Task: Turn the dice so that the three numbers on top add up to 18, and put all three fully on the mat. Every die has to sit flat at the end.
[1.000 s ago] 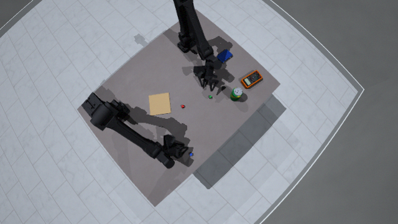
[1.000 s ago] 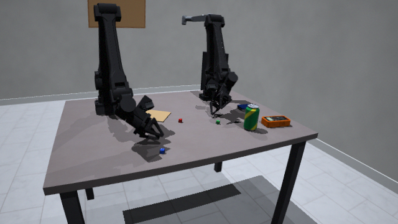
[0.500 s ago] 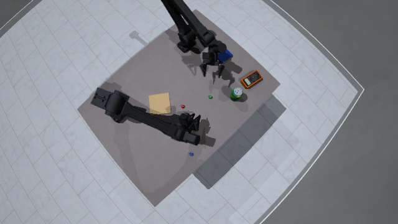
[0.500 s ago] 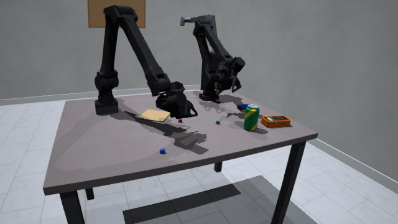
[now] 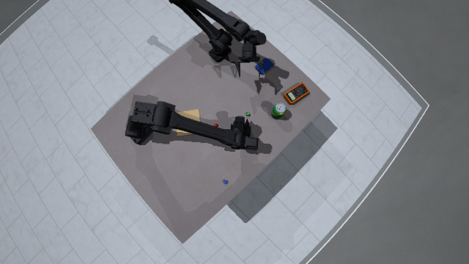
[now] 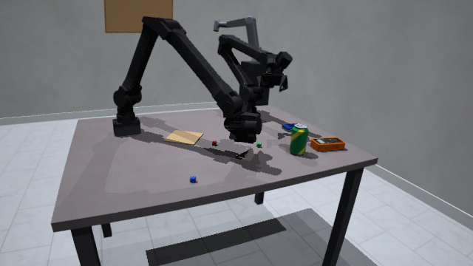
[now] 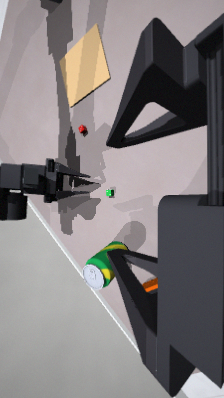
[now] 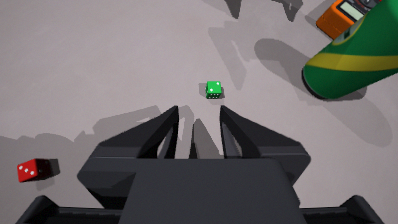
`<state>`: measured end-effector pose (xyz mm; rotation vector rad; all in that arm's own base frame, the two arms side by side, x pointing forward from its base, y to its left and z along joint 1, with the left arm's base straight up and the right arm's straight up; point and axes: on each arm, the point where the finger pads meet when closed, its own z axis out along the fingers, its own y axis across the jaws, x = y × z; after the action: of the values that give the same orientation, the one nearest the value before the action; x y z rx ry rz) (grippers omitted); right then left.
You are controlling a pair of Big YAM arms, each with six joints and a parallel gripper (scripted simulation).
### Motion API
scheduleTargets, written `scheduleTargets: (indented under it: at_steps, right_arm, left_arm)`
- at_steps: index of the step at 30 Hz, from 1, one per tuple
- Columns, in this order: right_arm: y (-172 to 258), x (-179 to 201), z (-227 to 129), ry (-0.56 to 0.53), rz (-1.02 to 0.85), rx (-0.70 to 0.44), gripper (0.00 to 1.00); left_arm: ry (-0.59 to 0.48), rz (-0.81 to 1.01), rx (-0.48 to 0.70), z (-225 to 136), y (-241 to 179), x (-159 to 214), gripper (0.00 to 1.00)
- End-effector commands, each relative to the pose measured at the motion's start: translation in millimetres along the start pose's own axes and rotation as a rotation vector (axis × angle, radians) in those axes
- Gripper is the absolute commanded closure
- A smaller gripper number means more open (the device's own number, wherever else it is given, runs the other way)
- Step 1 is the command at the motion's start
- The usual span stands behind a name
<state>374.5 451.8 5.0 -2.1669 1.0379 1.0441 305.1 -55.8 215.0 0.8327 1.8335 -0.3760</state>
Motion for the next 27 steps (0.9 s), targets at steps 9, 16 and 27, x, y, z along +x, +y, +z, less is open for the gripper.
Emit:
scheduleTargets:
  at_steps: [9, 16, 27]
  right_arm:
    - [-33.1, -1.3, 35.6, 0.083, 0.026, -0.122, 0.61]
    - [-30.6, -4.4, 54.9, 0.082, 0.042, -0.126, 0.64]
    - [-30.2, -4.0, 52.3, 0.082, 0.028, -0.11, 0.78]
  left_arm:
    - [-0.018, 0.048, -0.021, -34.3, 11.3, -39.9, 0.0]
    - [-0.014, 0.041, -0.016, -32.8, 12.0, -37.8, 0.0]
    - [-0.018, 0.051, -0.017, -32.0, 12.1, -39.6, 0.0]
